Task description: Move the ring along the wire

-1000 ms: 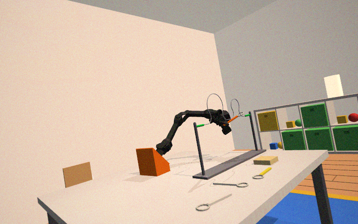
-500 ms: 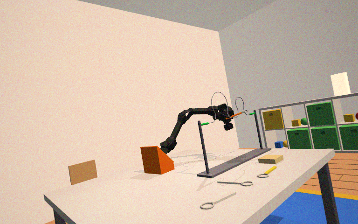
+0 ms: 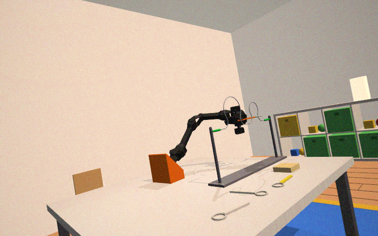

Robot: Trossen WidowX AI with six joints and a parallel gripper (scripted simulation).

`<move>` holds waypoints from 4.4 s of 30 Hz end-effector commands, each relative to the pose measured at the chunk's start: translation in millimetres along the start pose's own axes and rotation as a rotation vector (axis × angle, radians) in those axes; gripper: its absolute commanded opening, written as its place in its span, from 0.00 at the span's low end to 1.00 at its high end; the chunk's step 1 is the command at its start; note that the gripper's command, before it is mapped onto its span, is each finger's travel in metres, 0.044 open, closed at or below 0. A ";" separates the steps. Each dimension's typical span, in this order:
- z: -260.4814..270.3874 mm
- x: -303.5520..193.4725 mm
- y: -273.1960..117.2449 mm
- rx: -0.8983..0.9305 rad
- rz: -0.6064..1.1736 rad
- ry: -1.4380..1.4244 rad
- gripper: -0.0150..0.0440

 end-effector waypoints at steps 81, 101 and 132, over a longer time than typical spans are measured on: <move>-48.5 19.9 -7.9 0.035 0.008 0.002 0.00; -35.8 18.8 -7.8 0.208 0.020 0.278 0.00; -11.4 26.8 -13.1 0.553 0.030 0.844 0.00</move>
Point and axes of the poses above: the point midway between the two fingers, 35 mm back from their tips, its own y axis out along the fingers, its own z axis across the jaws, x = y × z, the point moved 3 cm from there along -y, back along the fingers, and after that the axes turned 9 degrees about y, right-handed, at the moved point
